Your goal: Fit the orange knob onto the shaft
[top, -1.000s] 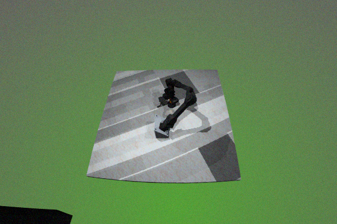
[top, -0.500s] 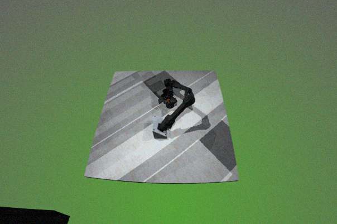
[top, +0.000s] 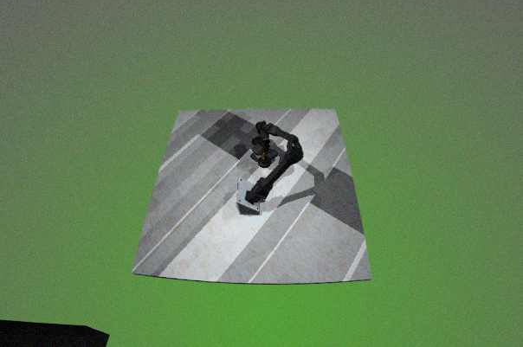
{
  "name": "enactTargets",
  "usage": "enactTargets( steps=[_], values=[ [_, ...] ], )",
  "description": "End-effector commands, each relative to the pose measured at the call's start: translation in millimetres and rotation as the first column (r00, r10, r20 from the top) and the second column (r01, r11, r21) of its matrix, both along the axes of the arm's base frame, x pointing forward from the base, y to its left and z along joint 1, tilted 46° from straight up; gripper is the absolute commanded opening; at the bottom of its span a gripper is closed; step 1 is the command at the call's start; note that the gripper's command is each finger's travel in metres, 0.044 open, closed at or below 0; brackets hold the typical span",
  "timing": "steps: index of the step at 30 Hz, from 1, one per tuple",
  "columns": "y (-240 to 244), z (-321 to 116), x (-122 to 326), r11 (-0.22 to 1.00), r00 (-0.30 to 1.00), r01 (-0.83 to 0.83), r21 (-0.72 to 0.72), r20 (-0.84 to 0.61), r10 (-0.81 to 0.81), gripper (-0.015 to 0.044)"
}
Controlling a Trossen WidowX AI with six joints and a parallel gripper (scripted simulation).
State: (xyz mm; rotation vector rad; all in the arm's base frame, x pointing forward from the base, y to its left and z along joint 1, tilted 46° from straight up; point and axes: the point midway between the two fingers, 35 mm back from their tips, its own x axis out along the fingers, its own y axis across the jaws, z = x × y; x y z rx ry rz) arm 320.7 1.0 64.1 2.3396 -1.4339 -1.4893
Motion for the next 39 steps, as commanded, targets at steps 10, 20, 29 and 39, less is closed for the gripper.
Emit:
enactTargets(
  steps=[10, 20, 29, 39],
  values=[
    [3.4, 2.9, -0.3, 1.000, 1.000, -0.008, -0.003, -0.001, 0.008, 0.0000],
    [2.9, 1.0, -4.7, 0.988, 0.977, -0.156, -0.018, -0.148, 0.152, 0.0000],
    [0.5, -1.4, -3.9, 0.988, 0.977, -0.156, -0.018, -0.148, 0.152, 0.0000],
    [1.8, 0.2, -3.5, 0.988, 0.977, -0.156, -0.018, -0.148, 0.152, 0.0000]
  ],
)
